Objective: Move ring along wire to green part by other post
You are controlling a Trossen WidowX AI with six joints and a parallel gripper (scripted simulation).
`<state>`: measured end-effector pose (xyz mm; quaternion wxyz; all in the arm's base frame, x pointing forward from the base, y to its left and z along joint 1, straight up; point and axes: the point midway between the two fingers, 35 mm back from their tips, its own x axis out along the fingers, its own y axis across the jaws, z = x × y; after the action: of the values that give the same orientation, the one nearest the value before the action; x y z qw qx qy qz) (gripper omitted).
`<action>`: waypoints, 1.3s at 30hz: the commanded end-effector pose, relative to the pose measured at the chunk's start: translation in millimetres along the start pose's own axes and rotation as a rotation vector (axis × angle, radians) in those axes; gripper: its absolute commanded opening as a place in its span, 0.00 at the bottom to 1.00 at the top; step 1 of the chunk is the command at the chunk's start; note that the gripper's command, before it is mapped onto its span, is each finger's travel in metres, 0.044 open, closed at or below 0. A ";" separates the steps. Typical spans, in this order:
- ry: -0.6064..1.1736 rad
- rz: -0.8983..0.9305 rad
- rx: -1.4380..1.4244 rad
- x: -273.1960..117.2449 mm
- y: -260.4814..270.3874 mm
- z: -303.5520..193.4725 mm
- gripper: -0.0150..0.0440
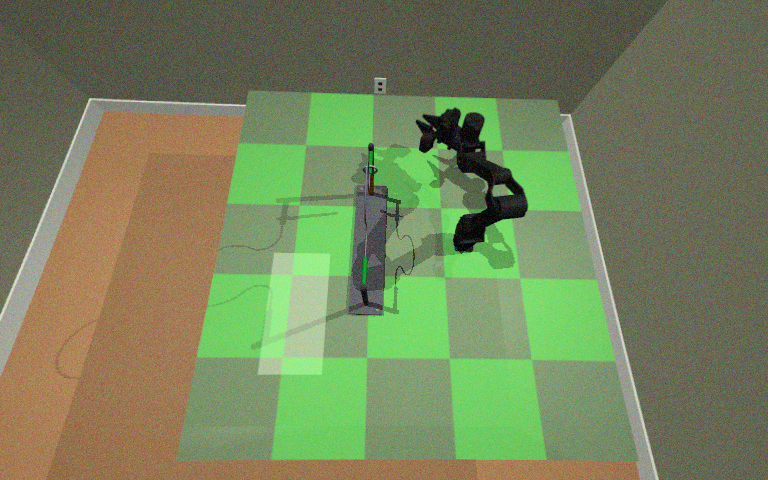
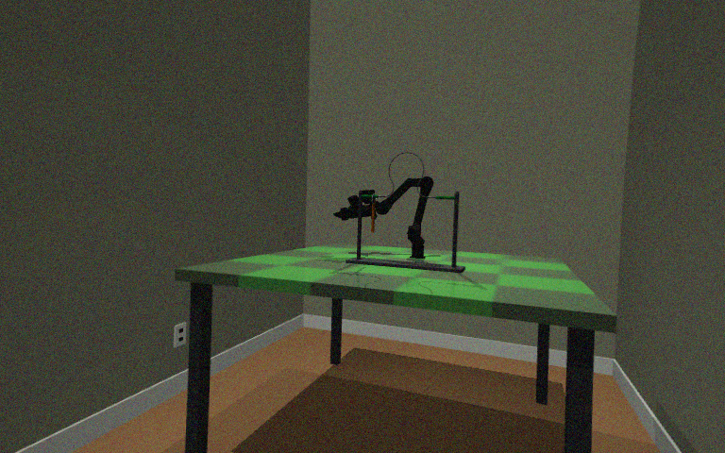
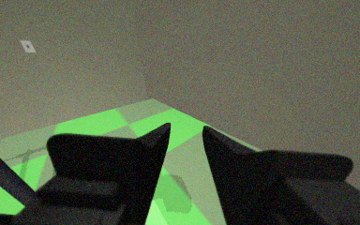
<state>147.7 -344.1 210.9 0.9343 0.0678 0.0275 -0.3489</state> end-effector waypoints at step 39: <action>-0.073 0.690 -0.145 -57.1 237.1 -85.6 0.53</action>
<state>256.9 -116.0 154.7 0.9999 -0.0067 -0.0017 -0.0104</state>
